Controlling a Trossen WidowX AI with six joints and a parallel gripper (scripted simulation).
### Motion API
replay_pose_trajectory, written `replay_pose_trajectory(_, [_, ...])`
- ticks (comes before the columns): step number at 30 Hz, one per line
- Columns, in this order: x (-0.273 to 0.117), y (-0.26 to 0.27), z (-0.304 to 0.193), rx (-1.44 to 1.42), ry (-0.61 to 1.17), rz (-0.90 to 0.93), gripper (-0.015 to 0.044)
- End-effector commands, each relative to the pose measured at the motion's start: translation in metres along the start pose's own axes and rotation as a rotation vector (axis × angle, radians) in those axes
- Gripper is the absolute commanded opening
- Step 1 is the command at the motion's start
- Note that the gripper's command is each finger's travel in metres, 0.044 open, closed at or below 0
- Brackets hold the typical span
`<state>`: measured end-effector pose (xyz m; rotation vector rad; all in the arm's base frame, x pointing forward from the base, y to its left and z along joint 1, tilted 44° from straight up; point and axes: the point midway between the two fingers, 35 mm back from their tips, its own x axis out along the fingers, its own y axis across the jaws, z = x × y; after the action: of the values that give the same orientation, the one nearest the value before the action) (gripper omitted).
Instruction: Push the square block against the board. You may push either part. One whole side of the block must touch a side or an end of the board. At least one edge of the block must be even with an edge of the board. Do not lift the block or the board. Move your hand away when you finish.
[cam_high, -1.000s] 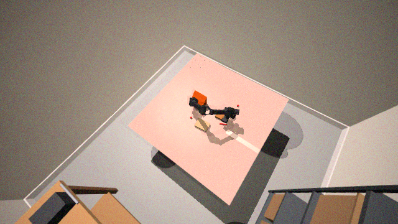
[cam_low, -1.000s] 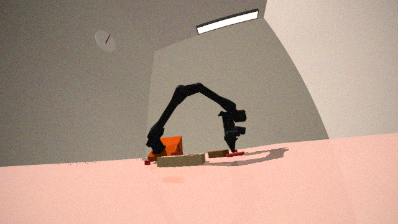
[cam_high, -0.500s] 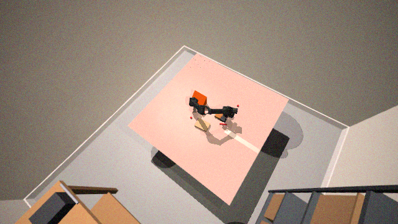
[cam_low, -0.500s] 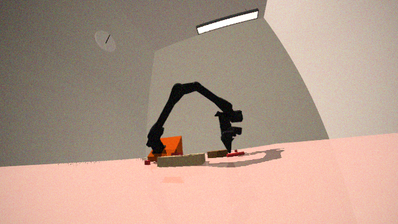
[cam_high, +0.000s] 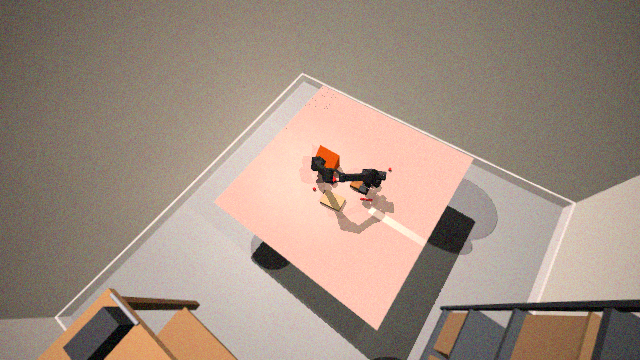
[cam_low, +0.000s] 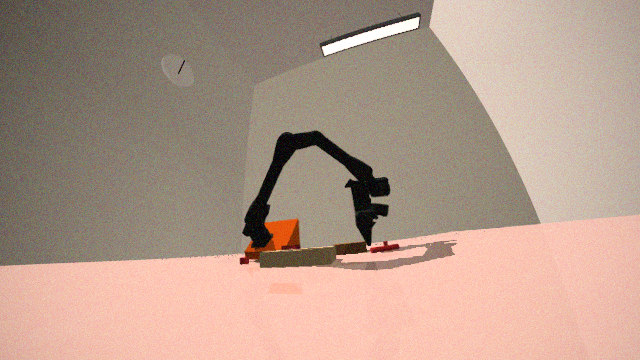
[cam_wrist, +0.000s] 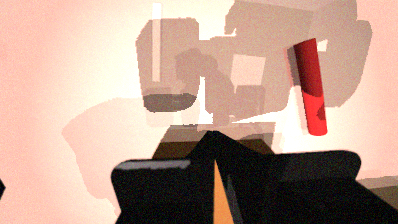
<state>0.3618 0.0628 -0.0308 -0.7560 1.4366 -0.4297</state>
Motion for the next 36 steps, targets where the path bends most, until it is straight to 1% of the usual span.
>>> replay_pose_trajectory(1, [0.005, 0.001, -0.011, -0.002, 0.018, -0.001, 0.0000])
replay_pose_trajectory(36, [0.006, 0.000, -0.066, -0.004, 0.021, -0.002, 0.0000])
